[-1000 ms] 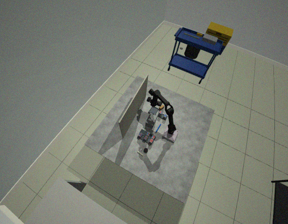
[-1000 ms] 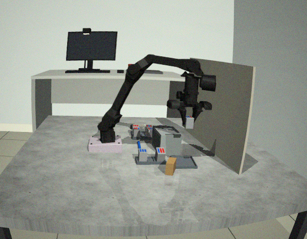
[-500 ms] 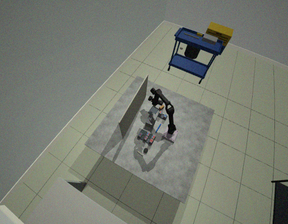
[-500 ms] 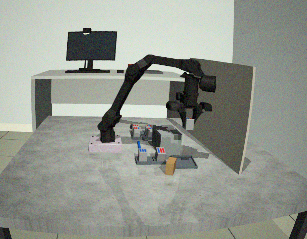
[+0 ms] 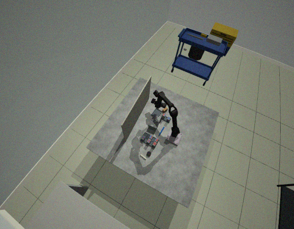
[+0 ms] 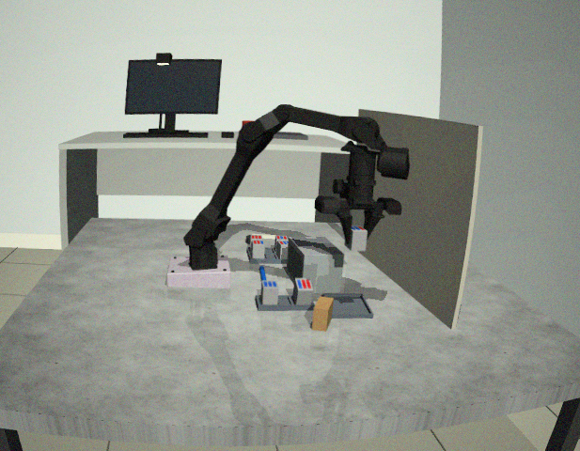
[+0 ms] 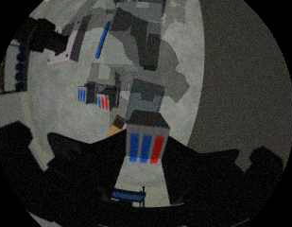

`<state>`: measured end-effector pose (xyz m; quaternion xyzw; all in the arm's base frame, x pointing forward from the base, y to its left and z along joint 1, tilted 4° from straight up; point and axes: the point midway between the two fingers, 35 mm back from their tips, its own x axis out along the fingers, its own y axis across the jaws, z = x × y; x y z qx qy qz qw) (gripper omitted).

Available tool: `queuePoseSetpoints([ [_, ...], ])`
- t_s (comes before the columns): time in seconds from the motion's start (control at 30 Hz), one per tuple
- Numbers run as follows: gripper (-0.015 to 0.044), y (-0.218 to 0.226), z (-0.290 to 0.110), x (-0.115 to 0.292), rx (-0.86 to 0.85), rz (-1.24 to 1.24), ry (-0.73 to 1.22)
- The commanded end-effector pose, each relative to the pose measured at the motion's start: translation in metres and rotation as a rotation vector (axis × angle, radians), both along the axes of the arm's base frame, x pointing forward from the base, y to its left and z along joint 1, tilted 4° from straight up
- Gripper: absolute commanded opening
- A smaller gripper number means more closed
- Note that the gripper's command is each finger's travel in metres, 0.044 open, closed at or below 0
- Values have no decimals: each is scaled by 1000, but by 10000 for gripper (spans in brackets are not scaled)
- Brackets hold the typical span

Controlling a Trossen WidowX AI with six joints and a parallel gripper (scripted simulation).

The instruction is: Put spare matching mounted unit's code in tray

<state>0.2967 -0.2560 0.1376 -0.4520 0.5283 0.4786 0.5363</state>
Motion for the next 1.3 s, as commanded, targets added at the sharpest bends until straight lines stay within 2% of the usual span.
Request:
queuePoseSetpoints([
  [0.0, 0, -1, -3, 0, -3, 3, 2],
  [1.27, 0, -3, -32, 2, -4, 3, 2],
])
